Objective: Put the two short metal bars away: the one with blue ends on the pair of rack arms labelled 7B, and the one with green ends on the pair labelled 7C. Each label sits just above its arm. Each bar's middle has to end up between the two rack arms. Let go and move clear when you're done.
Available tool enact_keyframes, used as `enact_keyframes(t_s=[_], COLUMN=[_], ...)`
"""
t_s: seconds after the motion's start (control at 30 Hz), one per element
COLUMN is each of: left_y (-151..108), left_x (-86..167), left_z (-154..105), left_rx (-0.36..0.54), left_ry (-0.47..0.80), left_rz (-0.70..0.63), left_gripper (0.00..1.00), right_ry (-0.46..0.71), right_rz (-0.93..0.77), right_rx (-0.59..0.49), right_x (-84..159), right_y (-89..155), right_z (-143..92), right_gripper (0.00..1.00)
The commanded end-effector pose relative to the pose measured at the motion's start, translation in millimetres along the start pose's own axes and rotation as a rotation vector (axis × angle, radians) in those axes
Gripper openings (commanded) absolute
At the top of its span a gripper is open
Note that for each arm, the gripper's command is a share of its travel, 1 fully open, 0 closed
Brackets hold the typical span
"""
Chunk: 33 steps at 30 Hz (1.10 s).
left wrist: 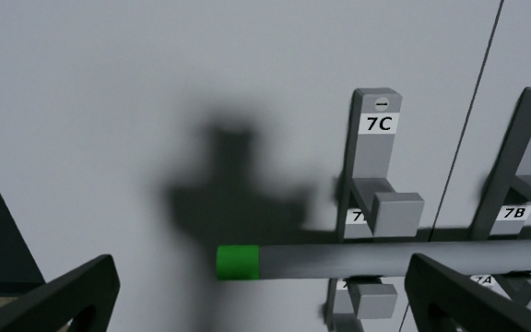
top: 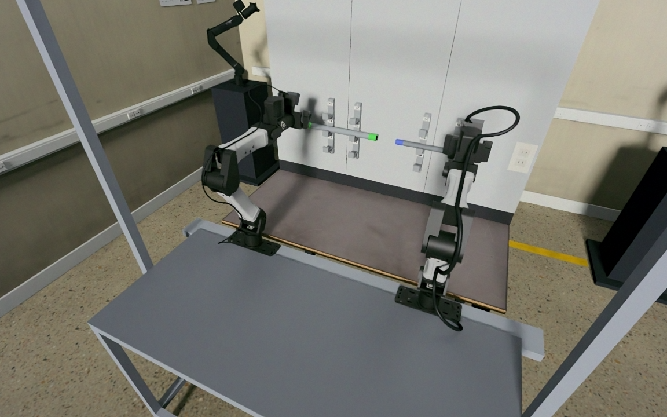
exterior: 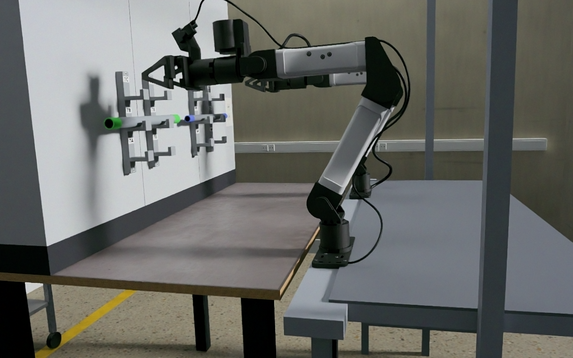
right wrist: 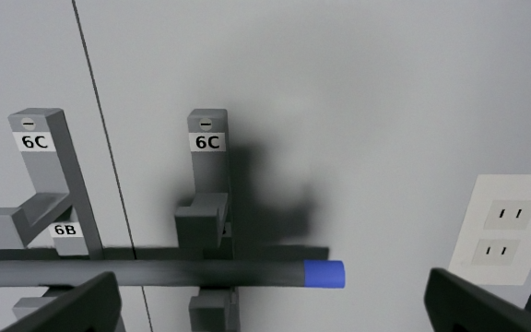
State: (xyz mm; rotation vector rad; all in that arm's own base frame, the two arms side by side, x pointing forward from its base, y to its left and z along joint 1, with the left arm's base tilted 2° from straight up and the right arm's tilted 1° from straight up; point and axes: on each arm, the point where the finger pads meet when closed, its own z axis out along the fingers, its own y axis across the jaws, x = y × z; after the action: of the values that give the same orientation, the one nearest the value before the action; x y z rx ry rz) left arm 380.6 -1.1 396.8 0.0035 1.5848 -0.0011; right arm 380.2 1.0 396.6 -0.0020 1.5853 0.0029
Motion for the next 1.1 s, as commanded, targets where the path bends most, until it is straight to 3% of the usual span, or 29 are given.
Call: enact_keyframes(t_s=[0.0,0.53,1.07], left_y=[1,1,-17], left_x=[-5,-5,11], left_z=[-2,-2,-1], left_rx=[-0.003,-0.003,-0.004], left_ry=[-0.014,-0.014,-0.004], left_rz=[-0.002,-0.002,0.181], left_gripper=[1.00,1.00,1.00], right_ry=[-0.015,-0.015,-0.001], right_rz=[-0.001,-0.001,-0.182], right_rx=[0.003,0.003,0.004], right_x=[-5,-5,13], right_y=[-1,-1,13], right_z=[-1,-1,1], right_gripper=[1.00,1.00,1.00])
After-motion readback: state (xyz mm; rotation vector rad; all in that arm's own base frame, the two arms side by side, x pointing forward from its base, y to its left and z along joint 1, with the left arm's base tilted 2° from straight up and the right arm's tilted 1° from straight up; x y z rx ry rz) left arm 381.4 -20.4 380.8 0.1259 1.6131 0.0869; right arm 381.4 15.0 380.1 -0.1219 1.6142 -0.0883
